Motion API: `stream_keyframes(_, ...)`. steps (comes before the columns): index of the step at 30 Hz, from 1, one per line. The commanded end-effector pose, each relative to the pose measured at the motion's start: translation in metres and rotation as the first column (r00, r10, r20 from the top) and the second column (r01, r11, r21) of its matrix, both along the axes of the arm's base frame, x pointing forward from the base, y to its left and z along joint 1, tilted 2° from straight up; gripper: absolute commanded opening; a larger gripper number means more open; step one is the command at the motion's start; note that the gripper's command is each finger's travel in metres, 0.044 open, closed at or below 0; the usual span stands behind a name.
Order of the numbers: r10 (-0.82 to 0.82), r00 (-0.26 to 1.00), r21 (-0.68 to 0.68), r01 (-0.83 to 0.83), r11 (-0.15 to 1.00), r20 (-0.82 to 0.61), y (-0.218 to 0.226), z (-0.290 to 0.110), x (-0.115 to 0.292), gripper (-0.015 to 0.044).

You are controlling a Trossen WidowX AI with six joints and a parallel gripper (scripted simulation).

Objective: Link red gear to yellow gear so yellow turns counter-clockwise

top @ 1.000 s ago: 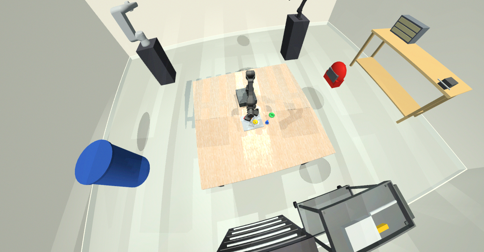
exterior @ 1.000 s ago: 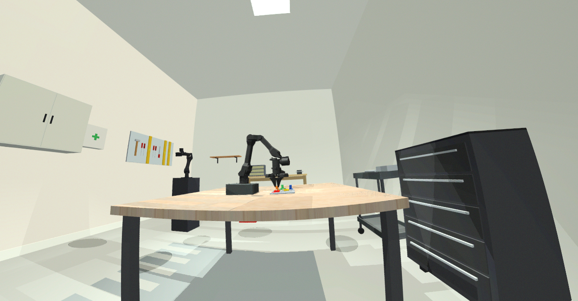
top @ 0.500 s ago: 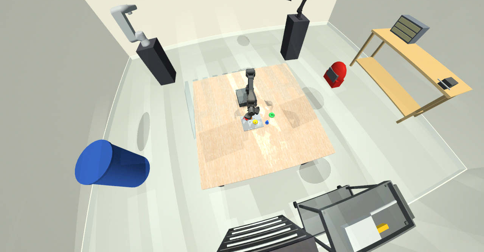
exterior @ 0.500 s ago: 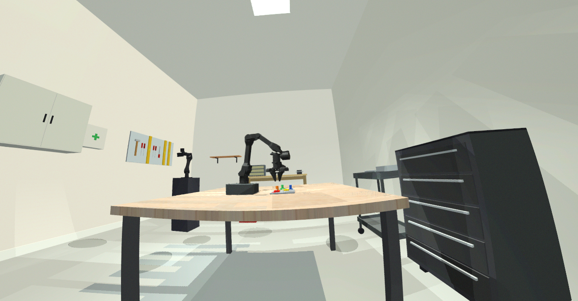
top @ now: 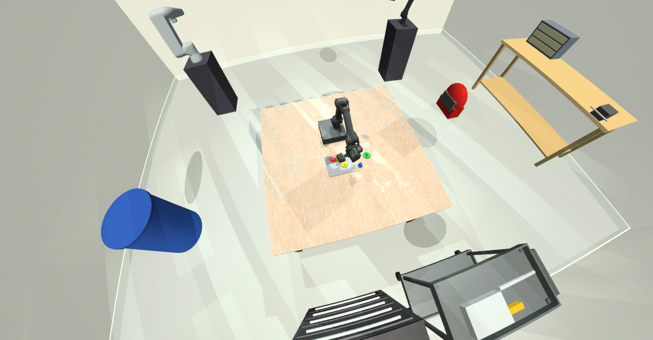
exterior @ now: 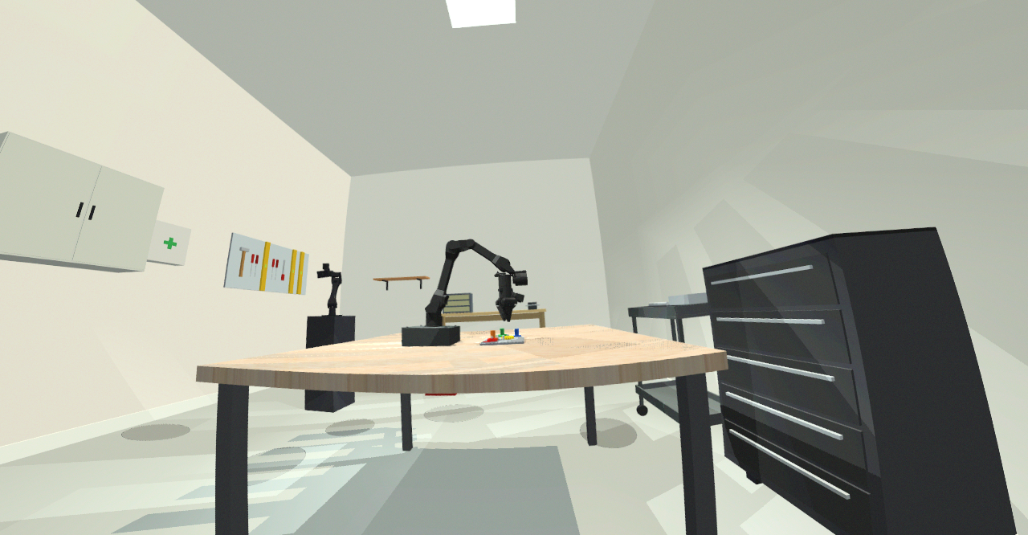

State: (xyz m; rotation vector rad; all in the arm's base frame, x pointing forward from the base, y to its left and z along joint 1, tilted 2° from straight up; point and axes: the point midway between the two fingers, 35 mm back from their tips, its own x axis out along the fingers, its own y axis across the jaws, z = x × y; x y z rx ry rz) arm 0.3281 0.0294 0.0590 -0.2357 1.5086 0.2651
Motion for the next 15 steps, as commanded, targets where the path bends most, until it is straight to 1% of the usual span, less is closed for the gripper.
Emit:
stream_keyframes(1,-0.497,0.868,0.017,0.497,0.867,-0.012,0.064,0.001,0.028,0.0440)
stream_keyframes(5,-0.635,0.772,0.029,0.636,0.772,-0.020,0.084,0.003,0.035,0.0440)
stream_keyframes(15,-0.641,0.767,0.030,0.641,0.767,-0.021,0.084,0.003,0.035,0.0440)
